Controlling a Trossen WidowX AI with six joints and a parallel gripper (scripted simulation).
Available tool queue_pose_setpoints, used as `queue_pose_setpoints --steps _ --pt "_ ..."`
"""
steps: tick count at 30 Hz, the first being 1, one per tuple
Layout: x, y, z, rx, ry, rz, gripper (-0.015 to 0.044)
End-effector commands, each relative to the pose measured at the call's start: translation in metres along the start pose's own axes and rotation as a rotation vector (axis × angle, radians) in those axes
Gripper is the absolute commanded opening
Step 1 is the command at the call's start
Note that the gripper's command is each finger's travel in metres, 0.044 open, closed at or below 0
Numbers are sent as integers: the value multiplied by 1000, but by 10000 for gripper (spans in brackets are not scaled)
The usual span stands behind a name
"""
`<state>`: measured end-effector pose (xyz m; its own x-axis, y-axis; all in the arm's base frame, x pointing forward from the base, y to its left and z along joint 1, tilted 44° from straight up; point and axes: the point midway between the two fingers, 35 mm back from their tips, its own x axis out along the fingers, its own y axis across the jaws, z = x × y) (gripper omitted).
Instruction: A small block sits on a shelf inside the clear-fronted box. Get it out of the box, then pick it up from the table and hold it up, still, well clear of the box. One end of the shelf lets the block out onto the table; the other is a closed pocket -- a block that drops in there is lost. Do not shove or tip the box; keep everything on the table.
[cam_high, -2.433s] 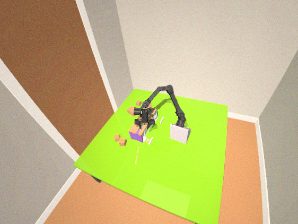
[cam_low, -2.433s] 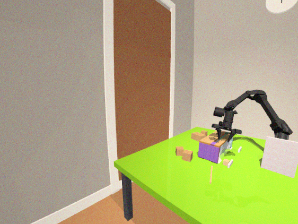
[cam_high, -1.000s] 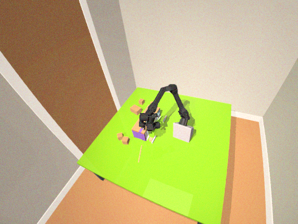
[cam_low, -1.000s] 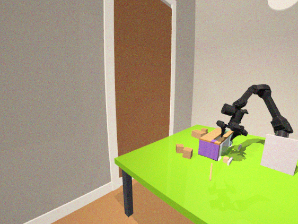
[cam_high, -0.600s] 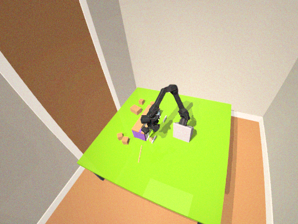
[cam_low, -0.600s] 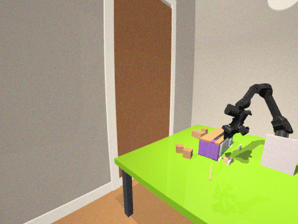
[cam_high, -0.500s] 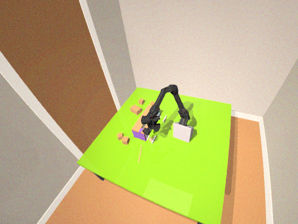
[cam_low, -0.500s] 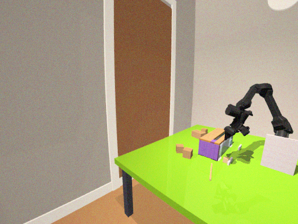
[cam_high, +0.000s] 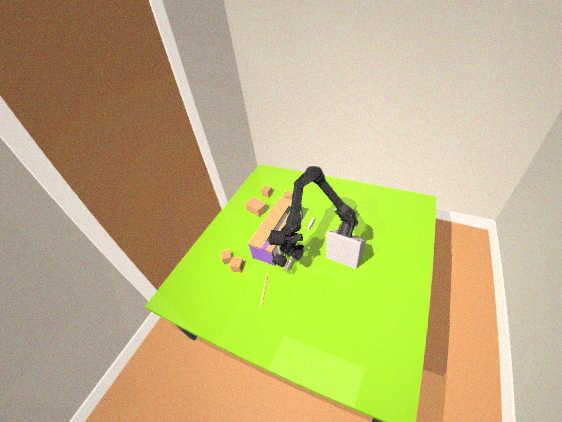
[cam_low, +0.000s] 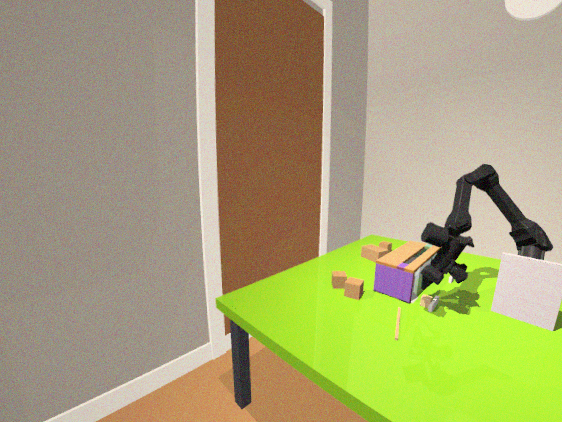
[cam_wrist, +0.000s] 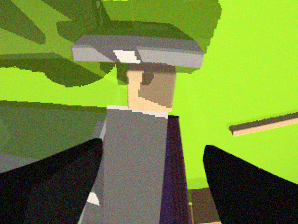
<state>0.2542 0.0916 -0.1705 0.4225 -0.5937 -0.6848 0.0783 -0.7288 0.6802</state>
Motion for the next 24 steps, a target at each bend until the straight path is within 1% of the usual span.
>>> queue_pose_setpoints --steps 1,6,24 --pt "6 -1 2 -3 17 0 285" --pt "9 -1 3 -3 17 0 285" --pt "37 1 13 -3 17 -1 285"
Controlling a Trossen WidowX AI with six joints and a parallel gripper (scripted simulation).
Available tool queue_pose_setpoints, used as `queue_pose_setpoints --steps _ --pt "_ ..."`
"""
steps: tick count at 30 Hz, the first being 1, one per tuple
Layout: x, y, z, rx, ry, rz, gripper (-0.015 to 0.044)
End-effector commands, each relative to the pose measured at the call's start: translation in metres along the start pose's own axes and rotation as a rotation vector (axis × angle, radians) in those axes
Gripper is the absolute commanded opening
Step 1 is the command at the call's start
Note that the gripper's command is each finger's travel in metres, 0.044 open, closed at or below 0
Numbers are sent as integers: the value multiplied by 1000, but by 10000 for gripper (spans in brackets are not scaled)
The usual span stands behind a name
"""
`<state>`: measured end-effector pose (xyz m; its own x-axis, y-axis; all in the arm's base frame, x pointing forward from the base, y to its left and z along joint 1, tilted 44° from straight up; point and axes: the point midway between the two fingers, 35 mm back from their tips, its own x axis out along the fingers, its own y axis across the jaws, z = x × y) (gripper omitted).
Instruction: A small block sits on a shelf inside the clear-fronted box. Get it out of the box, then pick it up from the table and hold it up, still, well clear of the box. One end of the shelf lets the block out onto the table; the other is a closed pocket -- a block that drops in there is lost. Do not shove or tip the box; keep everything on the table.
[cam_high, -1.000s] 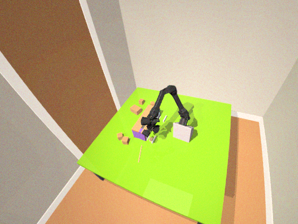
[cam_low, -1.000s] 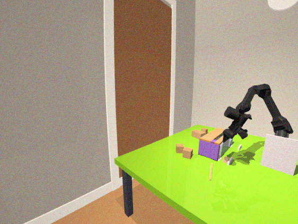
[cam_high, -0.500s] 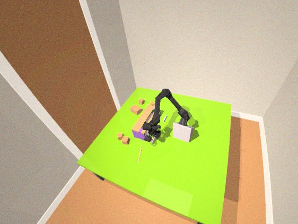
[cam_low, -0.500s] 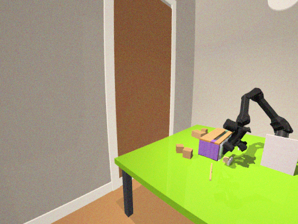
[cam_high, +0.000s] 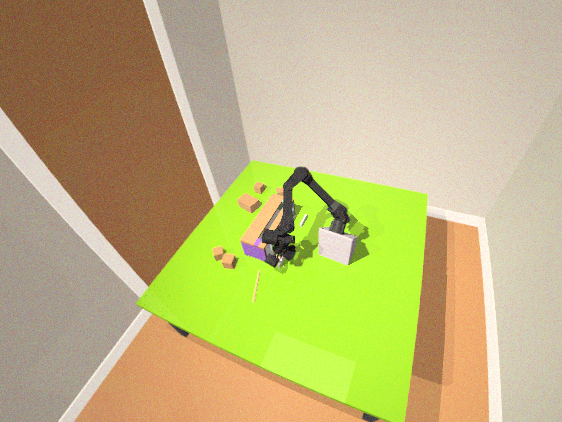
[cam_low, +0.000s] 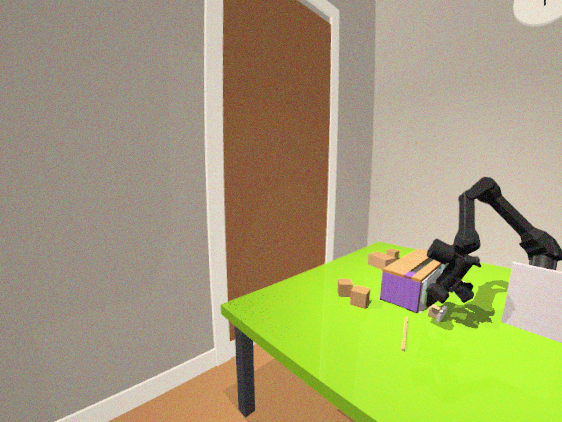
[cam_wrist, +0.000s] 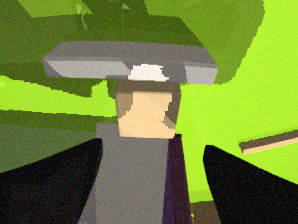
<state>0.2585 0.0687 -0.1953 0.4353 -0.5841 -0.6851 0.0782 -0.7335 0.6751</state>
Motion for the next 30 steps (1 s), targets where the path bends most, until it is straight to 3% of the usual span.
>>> queue_pose_setpoints --steps 1,20,27,30 --pt "5 1 3 -7 2 6 285" --pt "30 6 15 -7 2 10 285" --pt "30 6 15 -7 2 10 101" --pt "30 6 15 -7 2 10 81"
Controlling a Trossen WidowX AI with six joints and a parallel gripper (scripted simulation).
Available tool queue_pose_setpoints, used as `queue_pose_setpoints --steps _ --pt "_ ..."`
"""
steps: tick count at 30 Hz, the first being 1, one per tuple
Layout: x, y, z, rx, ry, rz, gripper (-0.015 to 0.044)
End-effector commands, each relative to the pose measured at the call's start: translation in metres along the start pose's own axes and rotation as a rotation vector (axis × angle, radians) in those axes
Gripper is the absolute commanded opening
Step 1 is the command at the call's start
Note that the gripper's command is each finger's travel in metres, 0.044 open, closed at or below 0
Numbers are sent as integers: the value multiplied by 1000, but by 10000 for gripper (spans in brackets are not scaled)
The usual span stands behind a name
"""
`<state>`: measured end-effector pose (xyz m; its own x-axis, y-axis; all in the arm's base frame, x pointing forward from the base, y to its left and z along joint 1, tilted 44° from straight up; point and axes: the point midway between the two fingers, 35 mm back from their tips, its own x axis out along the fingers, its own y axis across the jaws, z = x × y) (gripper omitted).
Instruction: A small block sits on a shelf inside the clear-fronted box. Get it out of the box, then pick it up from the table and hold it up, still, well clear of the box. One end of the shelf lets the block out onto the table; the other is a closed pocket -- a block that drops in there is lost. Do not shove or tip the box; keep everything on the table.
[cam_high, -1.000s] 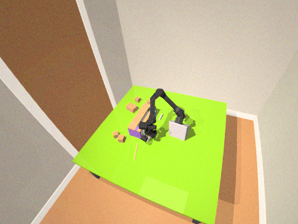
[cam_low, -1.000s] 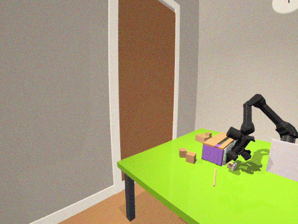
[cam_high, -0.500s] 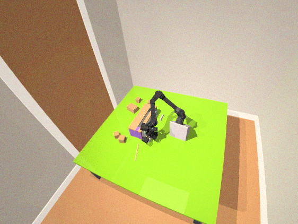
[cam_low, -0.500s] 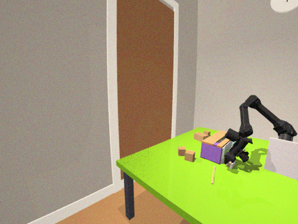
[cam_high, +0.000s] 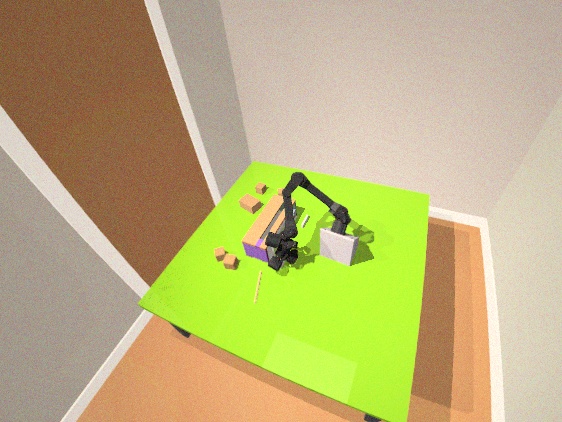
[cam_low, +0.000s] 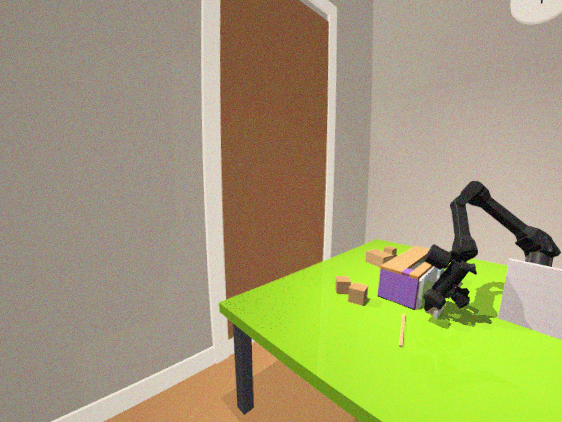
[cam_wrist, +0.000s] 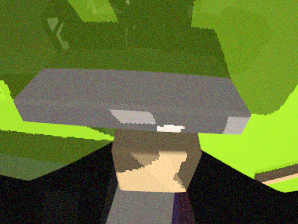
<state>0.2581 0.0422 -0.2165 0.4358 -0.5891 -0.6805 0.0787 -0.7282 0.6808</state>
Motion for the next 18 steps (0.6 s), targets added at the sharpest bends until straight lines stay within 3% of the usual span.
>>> queue_pose_setpoints --steps 1,3,18 --pt "0 0 0 -3 2 3 55" --pt "-3 0 -1 0 1 2 3" --pt "-57 -1 -26 2 0 -4 0"
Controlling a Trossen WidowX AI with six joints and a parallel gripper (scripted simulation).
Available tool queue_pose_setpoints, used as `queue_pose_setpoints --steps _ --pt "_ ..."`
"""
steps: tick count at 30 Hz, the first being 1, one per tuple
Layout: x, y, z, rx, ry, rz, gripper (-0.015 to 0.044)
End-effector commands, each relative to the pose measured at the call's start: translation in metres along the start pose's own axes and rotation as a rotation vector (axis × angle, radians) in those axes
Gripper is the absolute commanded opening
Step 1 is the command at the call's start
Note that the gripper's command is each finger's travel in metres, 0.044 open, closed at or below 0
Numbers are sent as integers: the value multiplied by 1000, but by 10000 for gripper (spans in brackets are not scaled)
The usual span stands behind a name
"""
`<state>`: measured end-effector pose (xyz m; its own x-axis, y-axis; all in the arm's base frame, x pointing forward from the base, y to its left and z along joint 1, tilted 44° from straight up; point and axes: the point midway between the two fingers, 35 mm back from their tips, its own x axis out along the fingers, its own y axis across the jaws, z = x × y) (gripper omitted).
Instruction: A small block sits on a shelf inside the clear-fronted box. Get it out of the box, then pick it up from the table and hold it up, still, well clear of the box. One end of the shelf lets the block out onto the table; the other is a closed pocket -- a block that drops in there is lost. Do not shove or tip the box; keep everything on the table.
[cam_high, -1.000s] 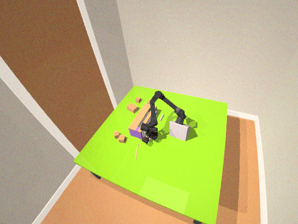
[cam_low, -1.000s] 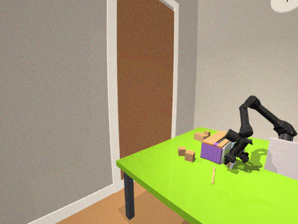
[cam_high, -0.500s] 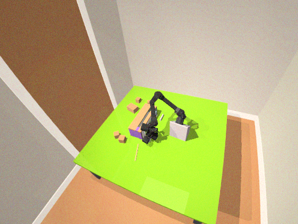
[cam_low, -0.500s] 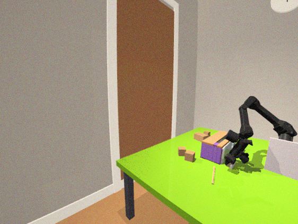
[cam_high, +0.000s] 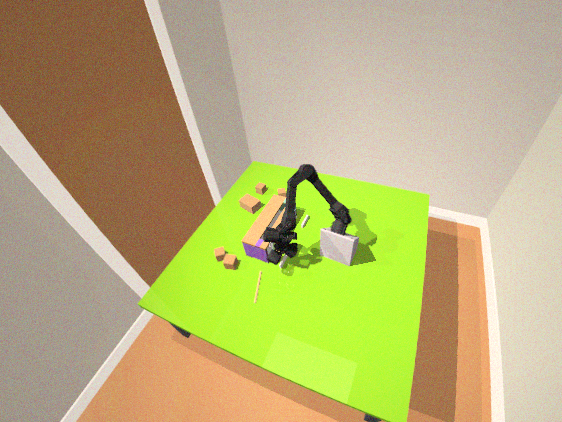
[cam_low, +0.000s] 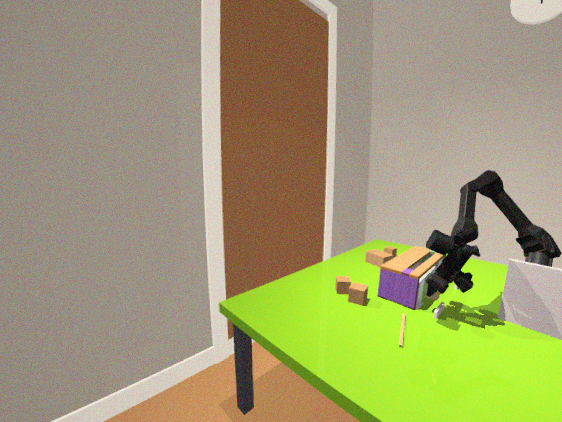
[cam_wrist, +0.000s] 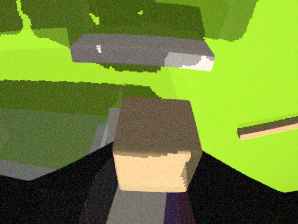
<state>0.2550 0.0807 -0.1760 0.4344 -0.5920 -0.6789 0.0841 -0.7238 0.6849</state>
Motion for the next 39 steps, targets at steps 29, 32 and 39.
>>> queue_pose_setpoints --steps 29,32,39 --pt "-109 15 -3 -458 78 -237 0" --pt "-117 17 -1 -499 87 -255 0" --pt "-117 18 -1 -502 87 -257 0"
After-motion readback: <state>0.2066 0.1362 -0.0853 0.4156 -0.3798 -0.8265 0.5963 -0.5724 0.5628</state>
